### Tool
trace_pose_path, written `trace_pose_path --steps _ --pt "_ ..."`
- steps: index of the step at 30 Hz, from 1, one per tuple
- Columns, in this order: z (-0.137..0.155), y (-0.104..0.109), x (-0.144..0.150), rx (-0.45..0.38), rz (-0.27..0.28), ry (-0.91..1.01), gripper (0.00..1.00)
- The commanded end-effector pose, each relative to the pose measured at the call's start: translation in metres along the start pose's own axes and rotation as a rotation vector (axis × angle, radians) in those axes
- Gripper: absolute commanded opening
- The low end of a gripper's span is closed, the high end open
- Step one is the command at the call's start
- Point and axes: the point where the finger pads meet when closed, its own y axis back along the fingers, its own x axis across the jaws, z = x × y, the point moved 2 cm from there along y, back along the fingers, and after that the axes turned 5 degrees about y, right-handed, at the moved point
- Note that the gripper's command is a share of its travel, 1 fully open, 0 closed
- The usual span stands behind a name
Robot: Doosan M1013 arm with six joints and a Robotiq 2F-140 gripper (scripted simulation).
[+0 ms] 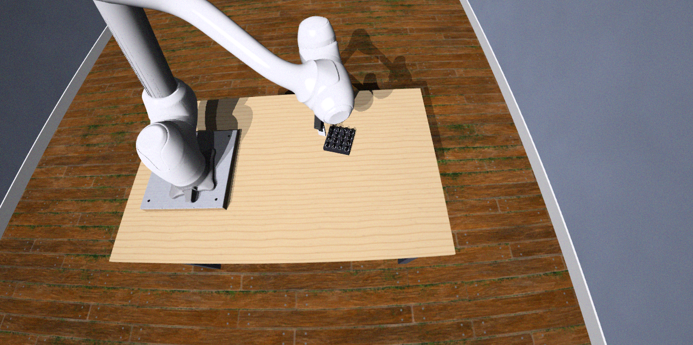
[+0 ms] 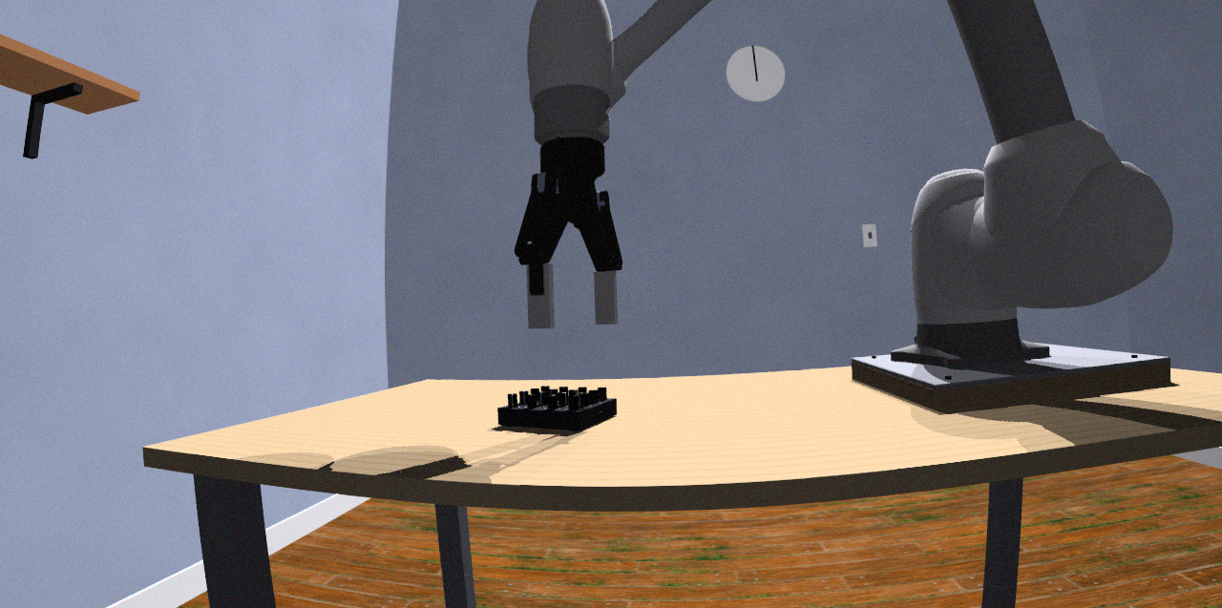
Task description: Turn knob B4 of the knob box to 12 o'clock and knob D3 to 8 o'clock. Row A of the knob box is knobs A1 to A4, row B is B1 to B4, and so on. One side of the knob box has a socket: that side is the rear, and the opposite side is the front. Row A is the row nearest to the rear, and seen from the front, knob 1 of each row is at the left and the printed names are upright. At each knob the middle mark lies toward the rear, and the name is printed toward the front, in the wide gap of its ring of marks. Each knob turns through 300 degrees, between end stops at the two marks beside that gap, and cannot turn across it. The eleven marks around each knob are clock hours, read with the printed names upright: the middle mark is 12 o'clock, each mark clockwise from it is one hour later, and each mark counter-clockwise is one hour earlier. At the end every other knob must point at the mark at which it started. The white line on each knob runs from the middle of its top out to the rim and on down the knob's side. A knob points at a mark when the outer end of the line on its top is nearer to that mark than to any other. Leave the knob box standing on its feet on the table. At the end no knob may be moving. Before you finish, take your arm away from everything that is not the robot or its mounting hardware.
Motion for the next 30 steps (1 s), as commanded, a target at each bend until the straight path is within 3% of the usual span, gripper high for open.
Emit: trace_pose_path --steps 1,2,3,30 --pt "-0.0279 -0.0049 -0.014 -0.004 -0.002 0.068 1.0" --pt "-0.0281 -0.0049 -0.0141 -0.004 -0.002 0.068 1.0" --pt "-0.0281 -0.0049 -0.0141 -0.004 -0.002 0.068 0.12" --pt "-0.0281 -0.0049 -0.0141 -0.004 -0.002 0.068 0.12"
